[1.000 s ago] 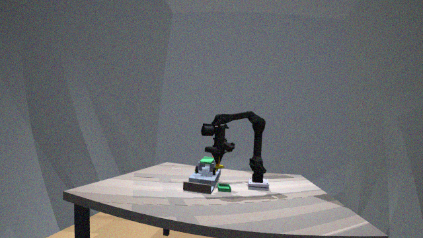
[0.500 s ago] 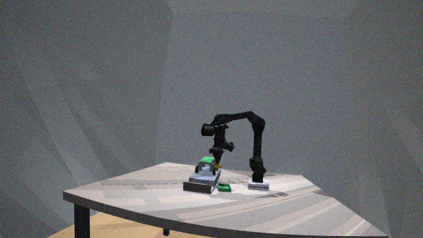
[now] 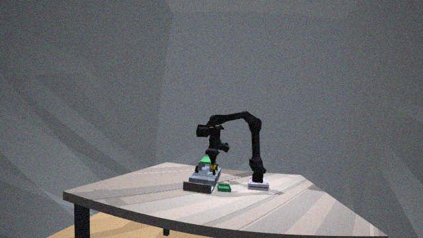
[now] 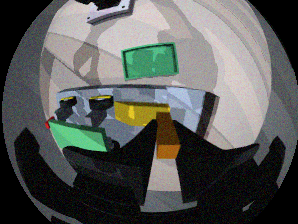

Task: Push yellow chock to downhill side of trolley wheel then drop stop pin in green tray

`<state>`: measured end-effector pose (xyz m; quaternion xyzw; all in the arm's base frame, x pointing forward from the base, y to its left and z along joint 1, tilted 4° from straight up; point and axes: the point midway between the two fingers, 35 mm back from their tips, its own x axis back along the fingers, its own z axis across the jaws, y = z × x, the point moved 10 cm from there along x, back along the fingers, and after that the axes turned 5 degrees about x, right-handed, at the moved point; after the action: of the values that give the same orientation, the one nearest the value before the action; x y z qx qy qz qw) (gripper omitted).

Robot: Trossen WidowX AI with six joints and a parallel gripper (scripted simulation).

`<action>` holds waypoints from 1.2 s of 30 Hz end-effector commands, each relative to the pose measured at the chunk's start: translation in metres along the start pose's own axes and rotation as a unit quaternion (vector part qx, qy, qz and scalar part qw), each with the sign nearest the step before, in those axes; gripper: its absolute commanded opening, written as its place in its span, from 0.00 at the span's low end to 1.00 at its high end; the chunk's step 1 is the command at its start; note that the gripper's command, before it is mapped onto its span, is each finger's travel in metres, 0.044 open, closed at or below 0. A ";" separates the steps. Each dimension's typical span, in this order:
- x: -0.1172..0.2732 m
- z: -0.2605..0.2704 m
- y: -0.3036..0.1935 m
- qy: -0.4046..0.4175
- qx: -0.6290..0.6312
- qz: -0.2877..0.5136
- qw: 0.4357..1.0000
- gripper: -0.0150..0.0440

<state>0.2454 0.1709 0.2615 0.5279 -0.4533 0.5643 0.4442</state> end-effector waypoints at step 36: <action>-0.063 0.009 -0.002 0.002 0.003 0.003 1.000 0.25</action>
<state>0.2518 0.1652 0.1979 0.5287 -0.4514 0.5652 0.4440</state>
